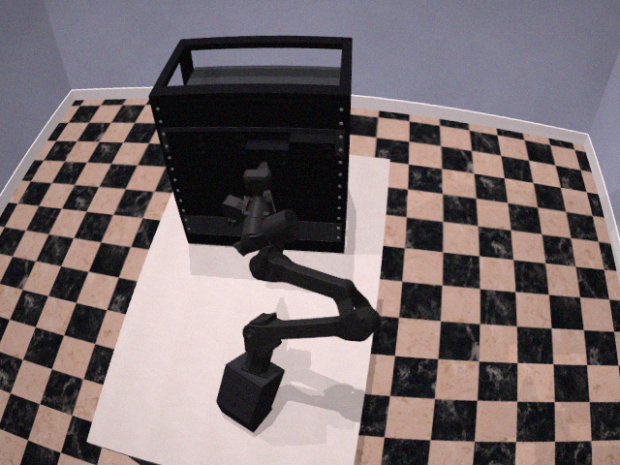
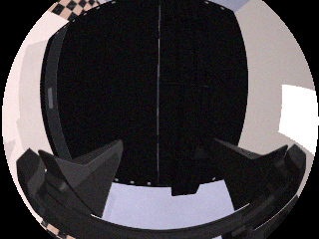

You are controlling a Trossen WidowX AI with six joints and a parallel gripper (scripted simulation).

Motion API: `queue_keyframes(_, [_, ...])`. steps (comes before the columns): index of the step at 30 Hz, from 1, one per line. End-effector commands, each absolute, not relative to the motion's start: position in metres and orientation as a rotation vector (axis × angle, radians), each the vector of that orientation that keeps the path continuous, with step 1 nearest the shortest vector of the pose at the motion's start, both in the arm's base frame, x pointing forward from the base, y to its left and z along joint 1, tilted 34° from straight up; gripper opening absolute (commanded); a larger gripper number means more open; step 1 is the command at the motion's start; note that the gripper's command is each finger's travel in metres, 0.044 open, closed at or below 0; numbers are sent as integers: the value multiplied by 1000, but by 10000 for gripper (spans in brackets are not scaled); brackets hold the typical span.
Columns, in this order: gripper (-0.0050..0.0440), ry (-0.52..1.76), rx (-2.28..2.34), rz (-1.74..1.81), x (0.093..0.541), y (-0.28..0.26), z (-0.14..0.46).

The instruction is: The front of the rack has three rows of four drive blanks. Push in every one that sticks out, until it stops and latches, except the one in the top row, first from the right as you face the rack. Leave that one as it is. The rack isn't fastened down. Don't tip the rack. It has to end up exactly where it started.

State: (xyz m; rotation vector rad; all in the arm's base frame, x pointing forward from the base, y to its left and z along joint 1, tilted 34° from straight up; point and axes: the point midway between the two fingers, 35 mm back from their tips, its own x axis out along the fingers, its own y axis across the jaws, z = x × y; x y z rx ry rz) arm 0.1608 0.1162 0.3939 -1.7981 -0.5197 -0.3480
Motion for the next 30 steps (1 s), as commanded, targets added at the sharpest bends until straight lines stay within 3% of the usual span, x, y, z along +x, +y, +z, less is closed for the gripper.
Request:
queue_keyframes(1, [440,-521,-1782,-356,160,111,401])
queue_keyframes(30, [440,-521,-1782,-356,154,66,429])
